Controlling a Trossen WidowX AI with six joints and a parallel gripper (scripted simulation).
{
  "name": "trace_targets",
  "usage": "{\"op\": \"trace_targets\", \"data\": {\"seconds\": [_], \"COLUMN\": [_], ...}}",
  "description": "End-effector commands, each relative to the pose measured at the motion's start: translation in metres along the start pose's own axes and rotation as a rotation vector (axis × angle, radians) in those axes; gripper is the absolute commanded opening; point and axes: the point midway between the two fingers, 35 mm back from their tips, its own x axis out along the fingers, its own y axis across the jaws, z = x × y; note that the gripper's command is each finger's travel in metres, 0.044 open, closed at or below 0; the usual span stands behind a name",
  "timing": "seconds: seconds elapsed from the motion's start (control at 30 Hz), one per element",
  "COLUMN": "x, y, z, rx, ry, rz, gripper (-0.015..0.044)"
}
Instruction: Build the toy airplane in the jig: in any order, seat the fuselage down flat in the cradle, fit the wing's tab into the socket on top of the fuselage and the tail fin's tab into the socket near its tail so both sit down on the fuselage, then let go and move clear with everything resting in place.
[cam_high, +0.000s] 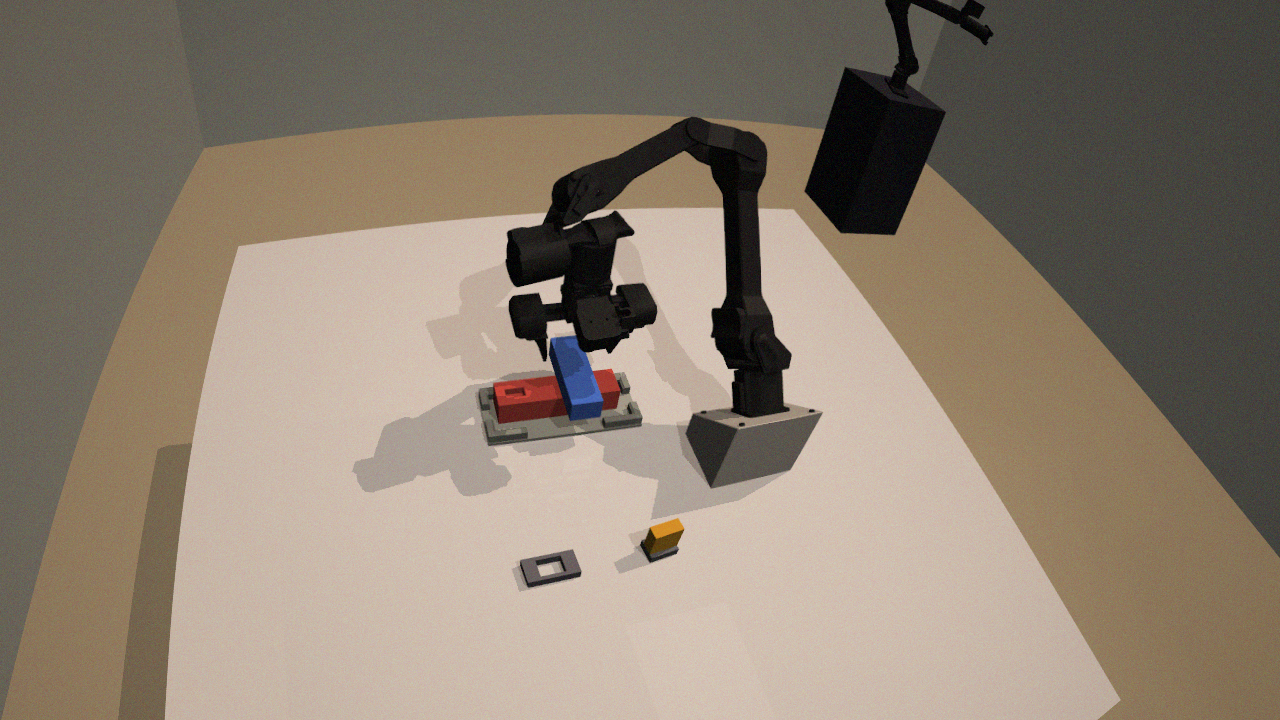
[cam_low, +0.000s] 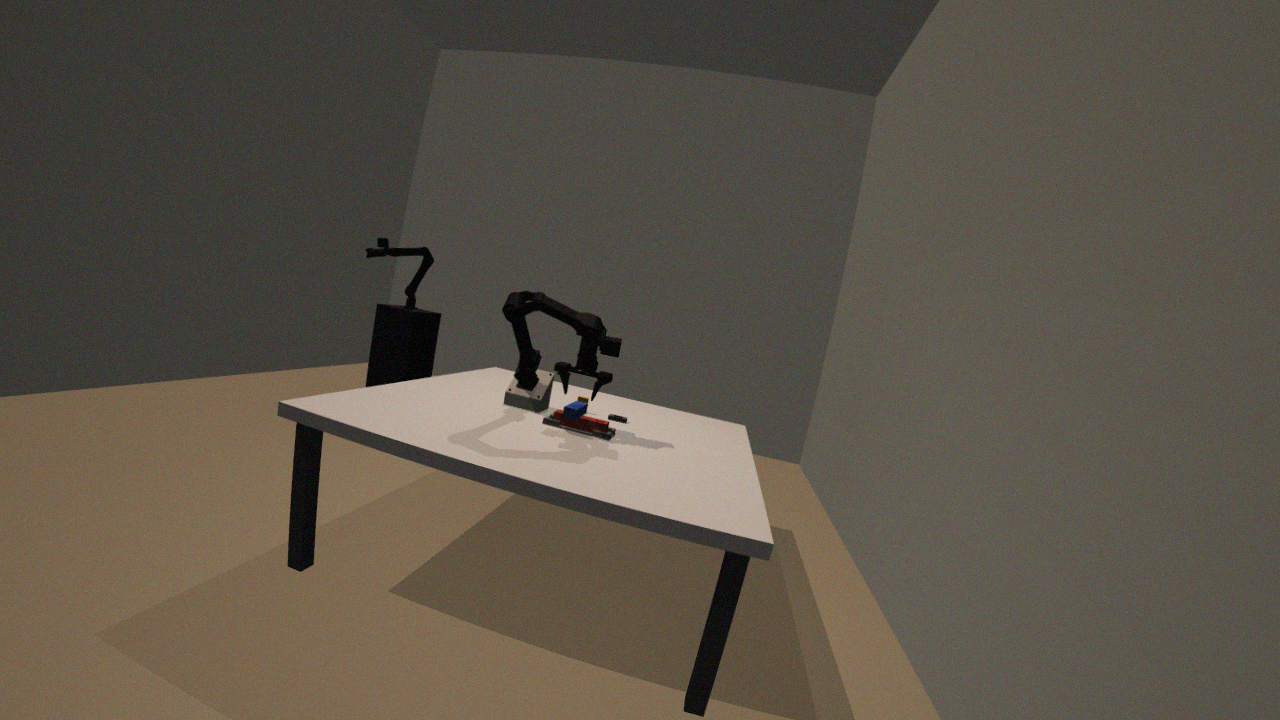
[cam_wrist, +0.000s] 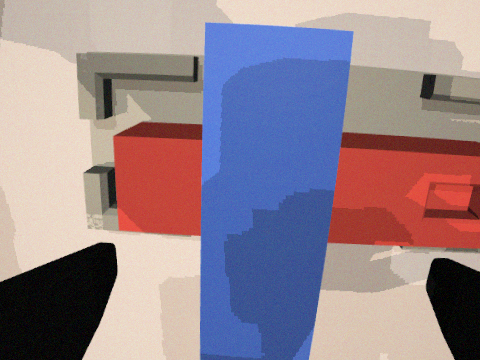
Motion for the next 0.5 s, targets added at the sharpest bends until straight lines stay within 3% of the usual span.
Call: {"op": "trace_targets", "data": {"seconds": [0.0, 0.27, 0.47], "x": [-0.0454, -0.0453, -0.0433], "y": [0.0024, 0.0001, -0.0001], "z": [-0.0004, 0.0002, -0.0001], "rx": [0.002, 0.019, 0.560], "ry": [0.002, 0.002, 0.000], "rz": [-0.007, -0.007, -0.008], "gripper": [0.0440, 0.0440, 0.0440]}}
